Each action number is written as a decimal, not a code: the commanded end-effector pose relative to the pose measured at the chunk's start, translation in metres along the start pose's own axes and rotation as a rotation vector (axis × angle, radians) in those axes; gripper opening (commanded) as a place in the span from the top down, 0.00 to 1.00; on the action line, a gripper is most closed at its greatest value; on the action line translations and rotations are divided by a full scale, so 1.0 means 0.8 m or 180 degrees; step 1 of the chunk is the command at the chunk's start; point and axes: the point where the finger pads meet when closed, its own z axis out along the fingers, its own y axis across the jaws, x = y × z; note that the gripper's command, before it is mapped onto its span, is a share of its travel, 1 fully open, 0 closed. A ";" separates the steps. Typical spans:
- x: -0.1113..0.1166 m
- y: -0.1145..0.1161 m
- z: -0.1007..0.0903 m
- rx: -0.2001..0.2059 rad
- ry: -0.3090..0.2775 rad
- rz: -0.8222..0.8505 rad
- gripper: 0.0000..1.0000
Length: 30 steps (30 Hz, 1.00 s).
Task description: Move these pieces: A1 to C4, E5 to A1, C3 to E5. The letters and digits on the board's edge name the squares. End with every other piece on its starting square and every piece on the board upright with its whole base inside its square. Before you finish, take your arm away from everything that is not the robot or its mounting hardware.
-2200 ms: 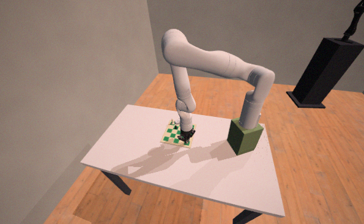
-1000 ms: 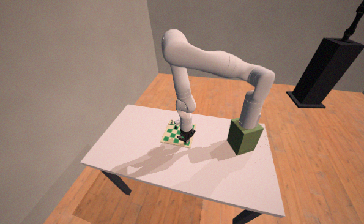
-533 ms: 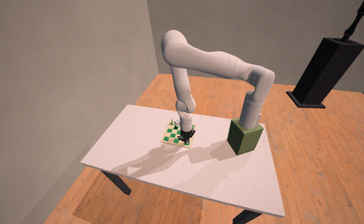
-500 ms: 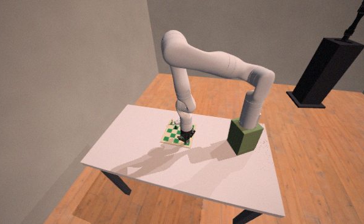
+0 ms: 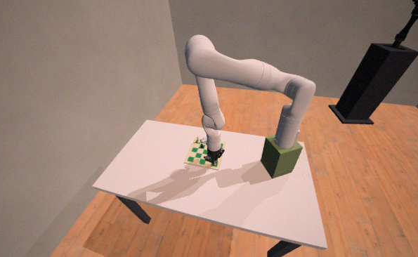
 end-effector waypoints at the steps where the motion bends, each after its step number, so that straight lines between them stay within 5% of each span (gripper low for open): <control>1: 0.000 -0.001 -0.001 0.0004 0.0002 0.0000 1.00; 25: 0.000 -0.001 -0.001 0.0004 0.0002 0.0000 1.00; 30: 0.000 -0.001 -0.001 0.0004 0.0002 0.0000 0.87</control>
